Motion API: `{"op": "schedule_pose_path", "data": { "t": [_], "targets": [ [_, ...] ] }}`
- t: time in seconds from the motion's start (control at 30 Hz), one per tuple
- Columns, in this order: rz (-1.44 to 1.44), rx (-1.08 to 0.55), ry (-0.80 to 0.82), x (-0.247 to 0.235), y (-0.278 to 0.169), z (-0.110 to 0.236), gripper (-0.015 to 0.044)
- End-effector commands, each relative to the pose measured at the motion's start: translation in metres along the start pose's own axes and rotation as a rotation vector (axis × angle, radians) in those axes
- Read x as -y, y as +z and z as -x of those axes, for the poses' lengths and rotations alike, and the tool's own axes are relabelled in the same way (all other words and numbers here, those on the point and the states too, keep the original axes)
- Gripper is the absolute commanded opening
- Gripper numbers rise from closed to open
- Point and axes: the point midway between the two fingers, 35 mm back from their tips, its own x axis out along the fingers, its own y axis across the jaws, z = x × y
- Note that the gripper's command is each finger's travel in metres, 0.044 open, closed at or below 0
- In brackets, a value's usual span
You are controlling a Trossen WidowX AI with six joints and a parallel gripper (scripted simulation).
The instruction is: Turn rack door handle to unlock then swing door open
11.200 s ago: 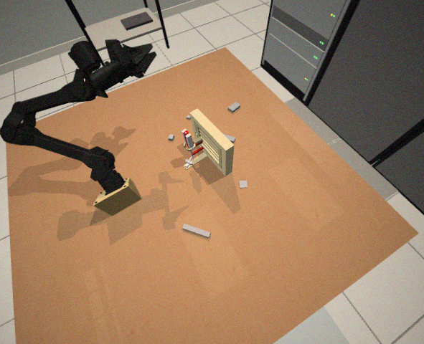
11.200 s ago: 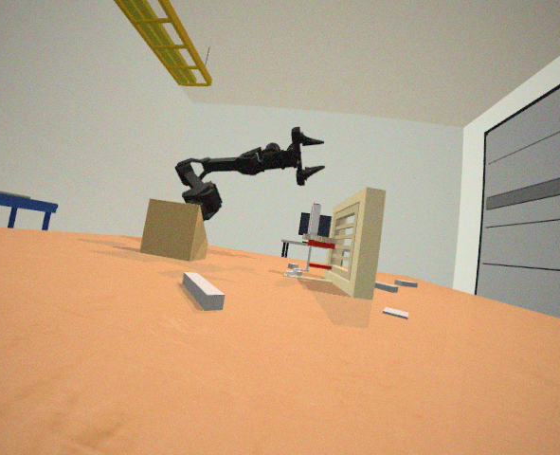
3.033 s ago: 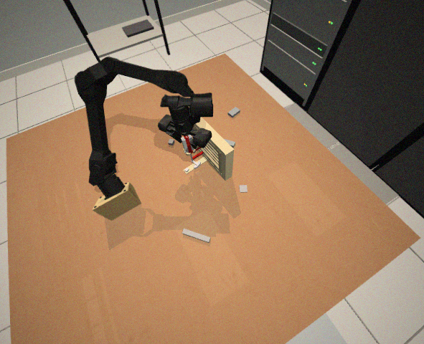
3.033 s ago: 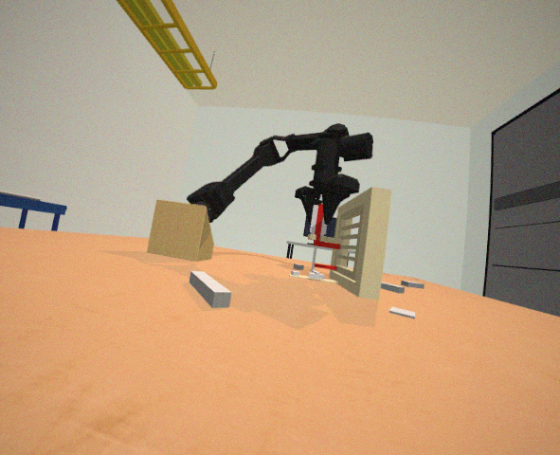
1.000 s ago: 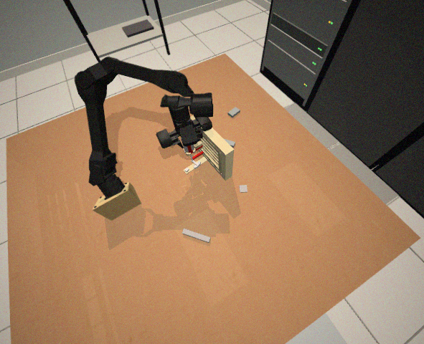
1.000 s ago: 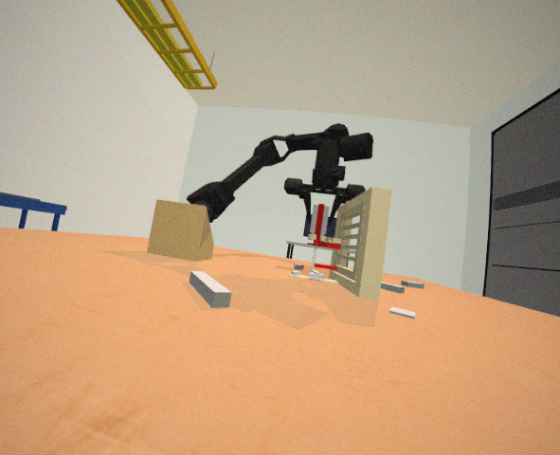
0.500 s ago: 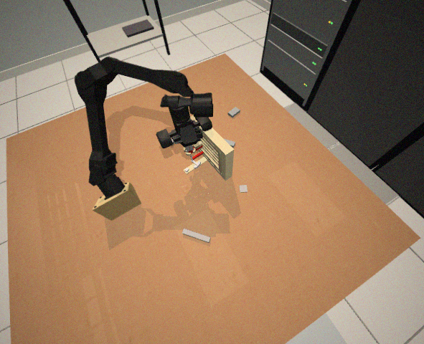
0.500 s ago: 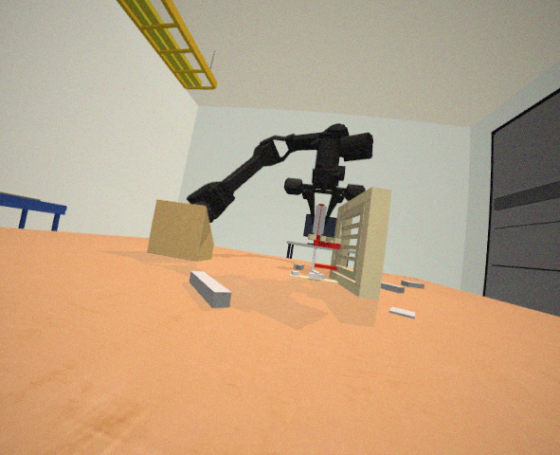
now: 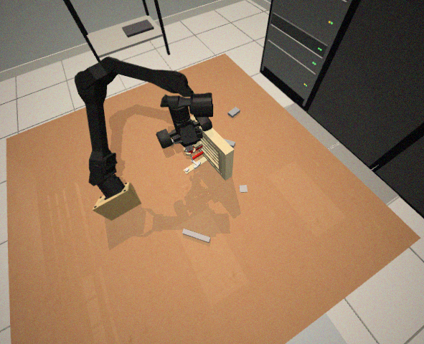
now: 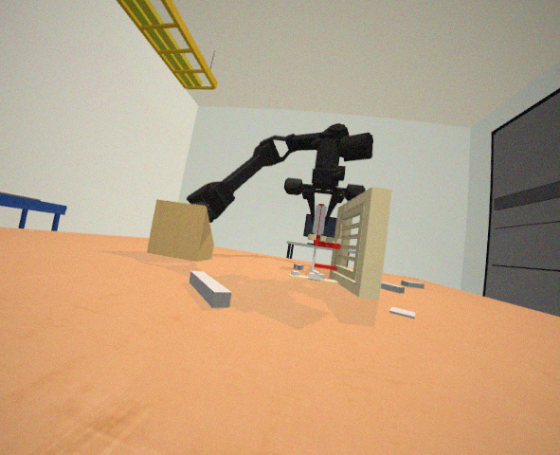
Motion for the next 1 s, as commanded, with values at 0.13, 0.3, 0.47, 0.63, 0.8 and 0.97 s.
{"op": "schedule_pose_path", "data": {
  "t": [0.13,0.3,0.47,0.63,0.8,0.97],
  "targets": [
    [0.084,0.000,0.000,0.003,0.002,0.000,0.0026],
    [0.183,0.001,0.000,0.006,0.005,0.000,0.0026],
    [0.280,0.001,0.000,0.009,0.007,0.000,0.0026],
    [0.374,0.001,-0.001,0.013,0.011,0.000,0.0026],
    [0.462,0.001,-0.001,0.019,0.016,0.000,0.0026],
    [0.546,0.001,-0.001,0.024,0.021,0.000,0.0026]
  ]
}}
